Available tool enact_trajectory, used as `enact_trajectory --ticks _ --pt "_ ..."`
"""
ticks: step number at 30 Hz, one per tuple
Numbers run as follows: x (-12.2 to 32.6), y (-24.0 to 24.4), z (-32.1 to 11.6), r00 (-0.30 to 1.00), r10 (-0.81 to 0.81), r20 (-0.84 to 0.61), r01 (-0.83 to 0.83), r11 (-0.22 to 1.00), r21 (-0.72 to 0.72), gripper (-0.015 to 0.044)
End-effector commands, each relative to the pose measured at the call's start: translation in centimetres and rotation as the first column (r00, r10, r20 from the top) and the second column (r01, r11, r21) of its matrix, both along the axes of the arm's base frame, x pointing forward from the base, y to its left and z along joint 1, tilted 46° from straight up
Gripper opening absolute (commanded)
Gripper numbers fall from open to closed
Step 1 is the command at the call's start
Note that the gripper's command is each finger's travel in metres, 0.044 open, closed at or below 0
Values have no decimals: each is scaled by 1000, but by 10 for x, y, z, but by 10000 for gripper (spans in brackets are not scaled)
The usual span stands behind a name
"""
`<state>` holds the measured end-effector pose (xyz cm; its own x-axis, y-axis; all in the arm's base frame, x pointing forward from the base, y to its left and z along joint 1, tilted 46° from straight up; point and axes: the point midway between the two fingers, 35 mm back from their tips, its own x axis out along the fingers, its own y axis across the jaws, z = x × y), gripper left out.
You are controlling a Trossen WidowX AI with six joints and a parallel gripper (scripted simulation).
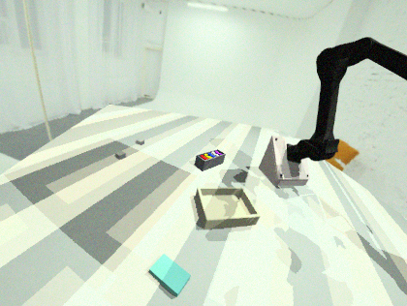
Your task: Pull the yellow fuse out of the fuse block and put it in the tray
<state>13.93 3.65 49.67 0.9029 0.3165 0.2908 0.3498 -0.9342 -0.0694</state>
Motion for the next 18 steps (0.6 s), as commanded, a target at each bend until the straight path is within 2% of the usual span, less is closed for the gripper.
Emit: enact_trajectory --ticks 1,3,6,10,13,18 --pt "-1 1 1 1000 -6 8 6 1000 -9 26" --pt "-5 11 7 996 -49 73 55 995 -84 68" --pt "-12 36 18 968 -121 218 175 953 -248 68" --pt "-13 76 24 907 -152 393 332 832 -445 68" --pt "-3 92 11 886 -178 427 402 754 -520 68" --pt "10 127 3 842 -127 524 489 587 -645 68"
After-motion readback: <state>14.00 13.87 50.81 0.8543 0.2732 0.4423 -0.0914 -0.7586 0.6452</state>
